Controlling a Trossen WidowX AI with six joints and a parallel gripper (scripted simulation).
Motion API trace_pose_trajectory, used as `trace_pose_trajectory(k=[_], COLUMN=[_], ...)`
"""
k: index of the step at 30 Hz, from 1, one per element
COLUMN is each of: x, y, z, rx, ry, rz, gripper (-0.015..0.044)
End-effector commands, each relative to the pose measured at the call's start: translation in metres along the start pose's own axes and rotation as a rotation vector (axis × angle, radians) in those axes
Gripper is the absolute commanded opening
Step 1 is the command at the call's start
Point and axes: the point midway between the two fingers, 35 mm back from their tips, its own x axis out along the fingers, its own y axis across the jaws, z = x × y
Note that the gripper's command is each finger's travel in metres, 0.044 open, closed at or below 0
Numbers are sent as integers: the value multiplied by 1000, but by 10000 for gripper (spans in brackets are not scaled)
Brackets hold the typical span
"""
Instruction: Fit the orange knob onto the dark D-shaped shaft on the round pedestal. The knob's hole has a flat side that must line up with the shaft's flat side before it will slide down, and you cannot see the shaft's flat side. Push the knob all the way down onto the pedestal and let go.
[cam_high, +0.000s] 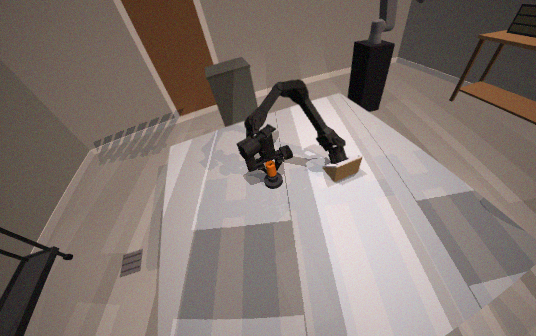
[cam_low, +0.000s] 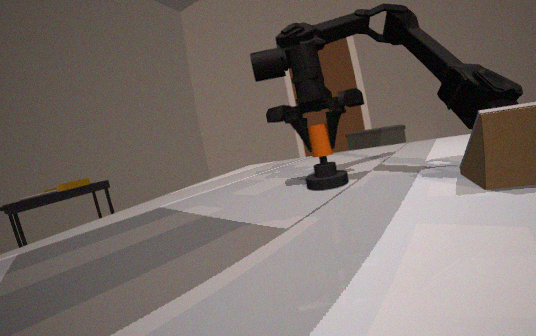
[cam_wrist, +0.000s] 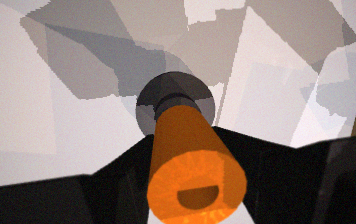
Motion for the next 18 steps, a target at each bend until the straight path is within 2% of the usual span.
trace_pose_trajectory(k=[1,5,10,18], x=[-3,-4,-3,-1], y=[0,1,2,1], z=[1,1,1,0], rx=[4,30,203,213], ry=[1,1,1,1], rz=[0,0,0,0], gripper=[0,0,0,0])
